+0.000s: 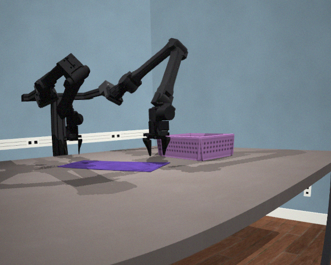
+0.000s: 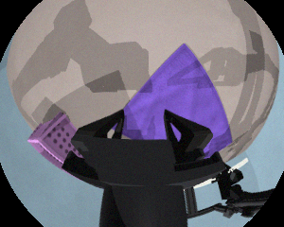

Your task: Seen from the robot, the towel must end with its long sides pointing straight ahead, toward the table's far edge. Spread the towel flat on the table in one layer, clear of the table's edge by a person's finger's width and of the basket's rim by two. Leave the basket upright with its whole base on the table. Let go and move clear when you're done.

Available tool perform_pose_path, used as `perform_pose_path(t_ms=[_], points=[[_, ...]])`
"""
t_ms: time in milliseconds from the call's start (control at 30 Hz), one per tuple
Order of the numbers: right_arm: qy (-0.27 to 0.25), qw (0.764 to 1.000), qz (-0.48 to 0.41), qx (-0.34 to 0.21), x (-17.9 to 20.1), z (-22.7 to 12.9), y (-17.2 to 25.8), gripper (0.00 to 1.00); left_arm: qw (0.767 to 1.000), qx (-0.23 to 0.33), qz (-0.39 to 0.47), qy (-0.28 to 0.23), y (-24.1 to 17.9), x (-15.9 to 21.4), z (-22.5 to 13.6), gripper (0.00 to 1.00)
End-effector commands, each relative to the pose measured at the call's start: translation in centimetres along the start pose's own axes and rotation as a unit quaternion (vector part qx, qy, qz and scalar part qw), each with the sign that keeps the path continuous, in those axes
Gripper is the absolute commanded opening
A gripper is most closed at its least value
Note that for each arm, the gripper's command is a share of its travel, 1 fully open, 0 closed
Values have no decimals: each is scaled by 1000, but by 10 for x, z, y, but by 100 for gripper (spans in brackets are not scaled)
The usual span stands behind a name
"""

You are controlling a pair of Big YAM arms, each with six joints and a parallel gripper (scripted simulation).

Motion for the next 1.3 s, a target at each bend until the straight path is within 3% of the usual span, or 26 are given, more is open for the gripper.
perform_pose_path(t_ms=[0, 33, 67, 233, 400, 633, 1033, 1267], points=[[5, 1000, -1, 2, 2, -7, -4, 65, 1000, -3, -8, -12, 6, -10, -6, 65], [4, 1000, 9, 2, -1, -7, -3, 54, 1000, 0, -3, -7, 5, -9, -5, 54], [7, 1000, 17, 5, -2, -6, -4, 52, 1000, 5, 15, 4, -2, -7, 2, 52], [22, 998, 61, 13, -10, 6, -3, 52, 998, 12, 55, 26, -11, -16, 3, 52], [89, 988, 127, 16, -28, 22, -5, 52, 987, 12, 126, 101, -16, -32, 21, 52], [156, 971, 182, 8, -47, 40, -8, 52, 972, 5, 172, 158, -21, -45, 36, 52], [177, 968, 176, 3, -40, 47, -8, 52, 973, -1, 171, 157, -14, -52, 31, 52], [173, 968, 179, 3, -38, 55, -9, 52, 971, 0, 171, 167, -12, -43, 54, 52]])
Point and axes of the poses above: on each arm, the point where the finger pads meet when closed, its own z axis out along the fingers, its own y axis across the jaws, x = y × z, the point moved 9 cm from there along -z, back along the fingers, and after that the axes turned 10 degrees about z, right-handed, at the moved point
